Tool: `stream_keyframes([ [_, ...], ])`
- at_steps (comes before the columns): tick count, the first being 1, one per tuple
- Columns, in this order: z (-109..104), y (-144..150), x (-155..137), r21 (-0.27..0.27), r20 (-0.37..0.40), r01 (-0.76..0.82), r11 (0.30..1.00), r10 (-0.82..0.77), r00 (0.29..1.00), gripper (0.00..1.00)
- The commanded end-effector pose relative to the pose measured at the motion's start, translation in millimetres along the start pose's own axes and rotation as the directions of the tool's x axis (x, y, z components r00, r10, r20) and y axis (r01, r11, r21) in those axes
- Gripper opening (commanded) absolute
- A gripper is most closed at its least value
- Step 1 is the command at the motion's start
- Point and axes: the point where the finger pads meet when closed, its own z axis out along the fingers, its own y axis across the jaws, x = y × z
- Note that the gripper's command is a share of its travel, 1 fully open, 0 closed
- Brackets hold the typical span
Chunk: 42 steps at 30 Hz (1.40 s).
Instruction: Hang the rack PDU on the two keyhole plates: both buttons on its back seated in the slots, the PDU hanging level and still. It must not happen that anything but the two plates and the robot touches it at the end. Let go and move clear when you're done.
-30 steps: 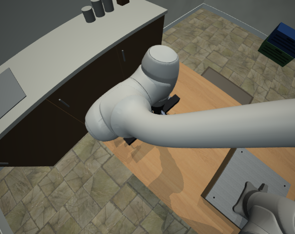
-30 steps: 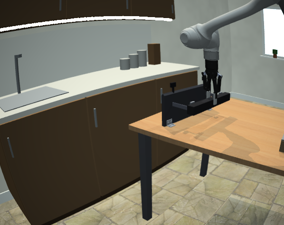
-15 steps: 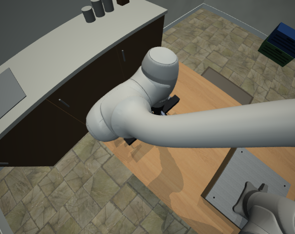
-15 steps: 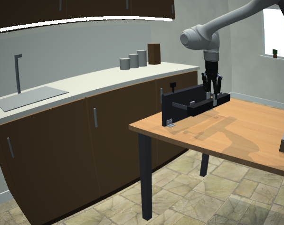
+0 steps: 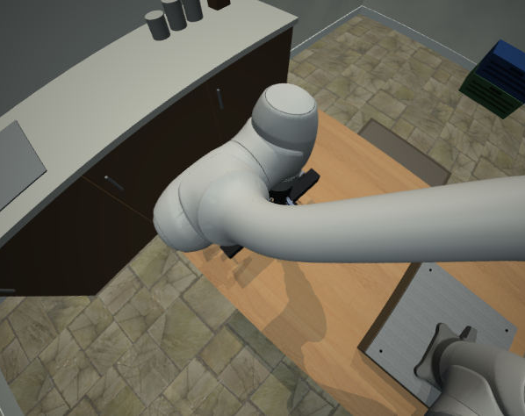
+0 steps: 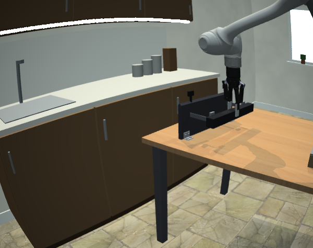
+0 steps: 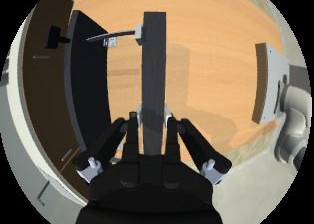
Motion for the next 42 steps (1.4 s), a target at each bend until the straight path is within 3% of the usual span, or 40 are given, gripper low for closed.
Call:
stream_keyframes([
  [1,-0.2,0.0,0.0,0.000,0.000,0.000,1.000,0.000,1.000,0.00],
  [5,-0.2,0.0,0.0,0.000,0.000,0.000,1.000,0.000,1.000,0.00],
  [6,-0.2,0.0,0.0,0.000,0.000,0.000,1.000,0.000,1.000,1.00],
  [42,-1.1,0.0,0.0,0.000,0.000,0.000,1.000,0.000,1.000,1.00],
])
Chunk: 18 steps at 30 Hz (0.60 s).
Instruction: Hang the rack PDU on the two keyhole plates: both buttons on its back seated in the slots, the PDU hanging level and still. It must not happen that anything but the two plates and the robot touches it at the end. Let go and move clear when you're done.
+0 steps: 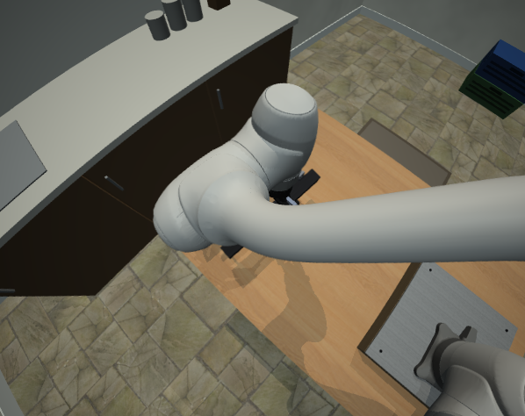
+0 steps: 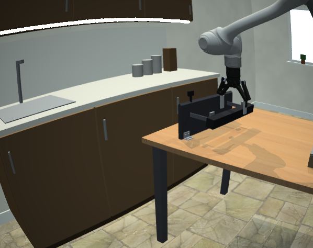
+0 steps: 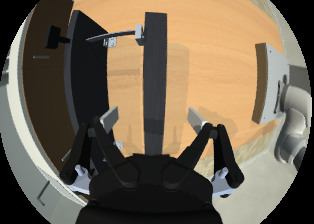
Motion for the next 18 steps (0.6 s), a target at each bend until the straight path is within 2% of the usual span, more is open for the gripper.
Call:
stream_keyframes([
  [1,-2.1,0.0,0.0,0.000,0.000,0.000,1.000,0.000,1.000,1.00],
  [5,-12.9,0.0,0.0,0.000,0.000,0.000,1.000,0.000,1.000,1.00],
  [11,-41.5,0.0,0.0,0.000,0.000,0.000,1.000,0.000,1.000,1.00],
  [13,-41.5,0.0,0.0,0.000,0.000,0.000,1.000,0.000,1.000,1.00],
  [18,-59.8,0.0,0.0,0.000,0.000,0.000,1.000,0.000,1.000,1.00],
])
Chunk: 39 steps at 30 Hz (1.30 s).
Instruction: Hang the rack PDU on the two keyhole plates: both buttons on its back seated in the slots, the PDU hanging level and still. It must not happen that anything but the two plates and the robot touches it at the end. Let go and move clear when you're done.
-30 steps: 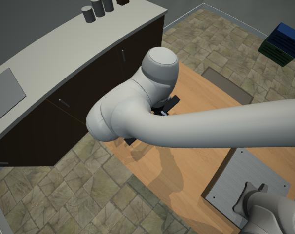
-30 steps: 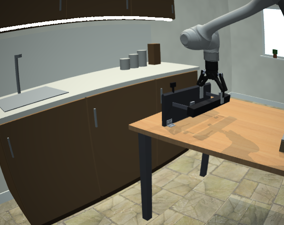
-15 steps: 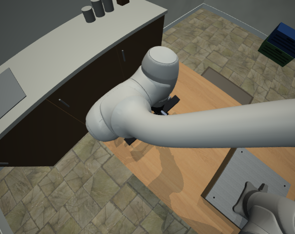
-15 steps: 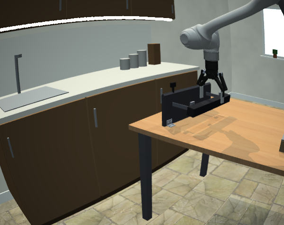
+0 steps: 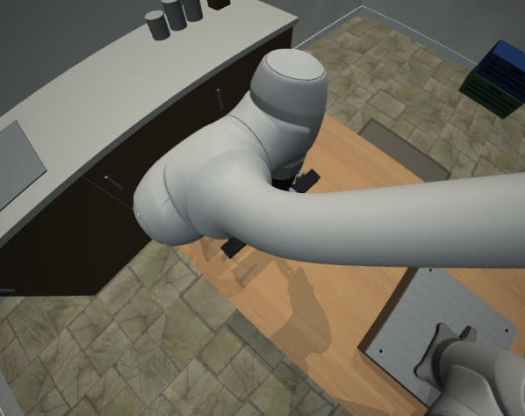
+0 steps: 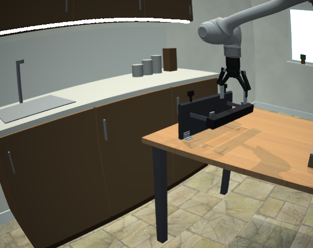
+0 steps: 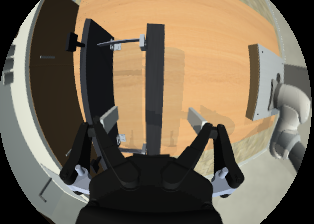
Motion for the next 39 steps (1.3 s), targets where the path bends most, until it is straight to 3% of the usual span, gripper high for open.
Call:
stream_keyframes([
  [1,-11.0,0.0,0.0,0.000,0.000,0.000,1.000,0.000,1.000,1.00],
  [18,-13.3,10.3,0.0,0.000,0.000,0.000,1.000,0.000,1.000,1.00],
  [29,-13.3,43.4,0.0,0.000,0.000,0.000,1.000,0.000,1.000,1.00],
  [39,-13.3,91.9,0.0,0.000,0.000,0.000,1.000,0.000,1.000,1.00],
])
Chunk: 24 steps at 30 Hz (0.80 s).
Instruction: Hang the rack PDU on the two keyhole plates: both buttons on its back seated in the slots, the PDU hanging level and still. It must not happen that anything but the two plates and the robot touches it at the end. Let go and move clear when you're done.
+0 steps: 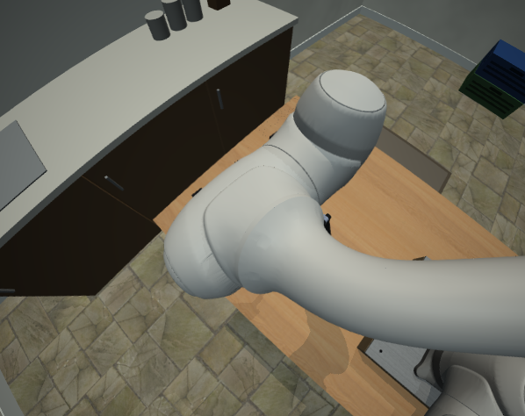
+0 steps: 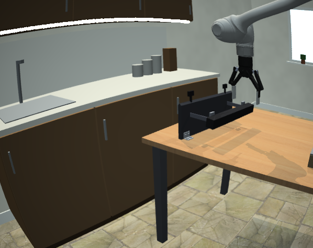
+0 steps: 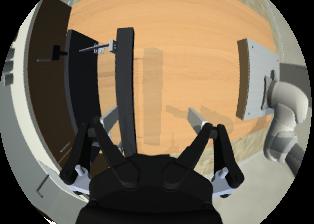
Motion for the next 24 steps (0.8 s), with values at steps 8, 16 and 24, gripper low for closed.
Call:
stream_keyframes([
  [8,-0.4,37.7,0.0,0.001,0.000,0.000,1.000,0.000,1.000,1.00],
  [16,-0.4,51.9,0.0,0.001,0.000,0.000,1.000,0.000,1.000,1.00],
  [24,-0.4,53.1,0.0,0.001,0.000,0.000,1.000,0.000,1.000,1.00],
])
